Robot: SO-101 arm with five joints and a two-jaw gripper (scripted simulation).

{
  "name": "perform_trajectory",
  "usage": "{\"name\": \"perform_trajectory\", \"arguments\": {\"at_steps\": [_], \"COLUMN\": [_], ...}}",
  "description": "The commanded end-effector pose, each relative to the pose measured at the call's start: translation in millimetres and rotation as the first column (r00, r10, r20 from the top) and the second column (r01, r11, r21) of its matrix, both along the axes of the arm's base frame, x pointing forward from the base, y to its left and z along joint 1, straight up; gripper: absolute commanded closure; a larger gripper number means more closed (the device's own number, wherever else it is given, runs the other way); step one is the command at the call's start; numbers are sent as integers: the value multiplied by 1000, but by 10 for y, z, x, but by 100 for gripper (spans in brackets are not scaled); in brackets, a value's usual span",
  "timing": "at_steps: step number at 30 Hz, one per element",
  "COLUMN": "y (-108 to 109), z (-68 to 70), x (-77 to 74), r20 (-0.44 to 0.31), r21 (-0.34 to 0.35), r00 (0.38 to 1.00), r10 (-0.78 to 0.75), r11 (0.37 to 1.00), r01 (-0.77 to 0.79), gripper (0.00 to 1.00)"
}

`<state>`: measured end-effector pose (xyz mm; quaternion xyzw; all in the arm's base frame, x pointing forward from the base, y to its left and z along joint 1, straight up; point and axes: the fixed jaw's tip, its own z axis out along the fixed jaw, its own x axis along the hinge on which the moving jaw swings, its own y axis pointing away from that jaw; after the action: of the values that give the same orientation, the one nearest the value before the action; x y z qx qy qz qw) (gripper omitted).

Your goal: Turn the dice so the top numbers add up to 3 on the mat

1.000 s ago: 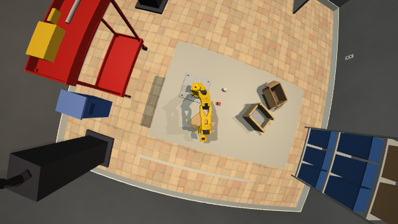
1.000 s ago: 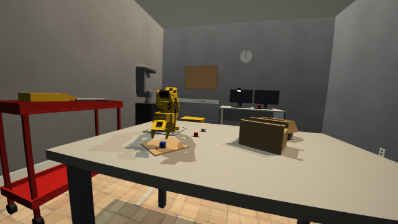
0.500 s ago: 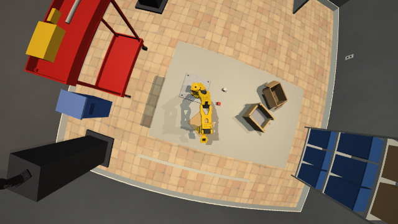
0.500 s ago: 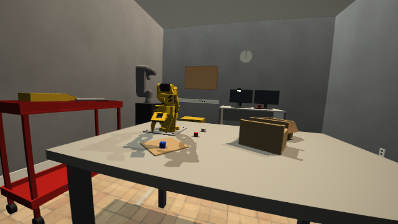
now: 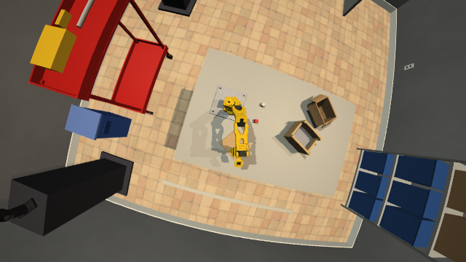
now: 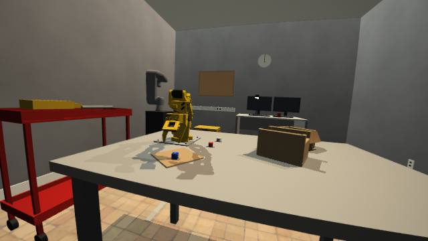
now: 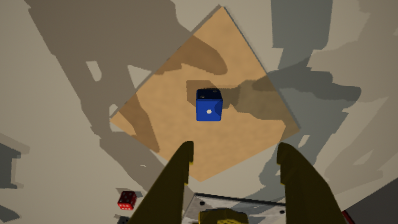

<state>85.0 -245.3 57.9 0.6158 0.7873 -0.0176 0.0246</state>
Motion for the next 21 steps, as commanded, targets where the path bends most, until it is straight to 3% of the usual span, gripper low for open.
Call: {"name": "perform_trajectory", "arguments": {"at_steps": [1,8,15,17,21], "y": [-16,-44,-78,-78,-58], "z": [59,200,645,645,926], "x": [-21,-13,-3,-3,-9], "r20": [7,26,82,82,116], "r21": [-19,-77,-254,-254,-361], "r00": [1000,1000,997,997,993], "r10": [-13,-12,-2,-2,9], "r11": [1000,997,967,967,932], "r01": [13,14,23,23,33], "gripper": [71,71,71,71,72]}}
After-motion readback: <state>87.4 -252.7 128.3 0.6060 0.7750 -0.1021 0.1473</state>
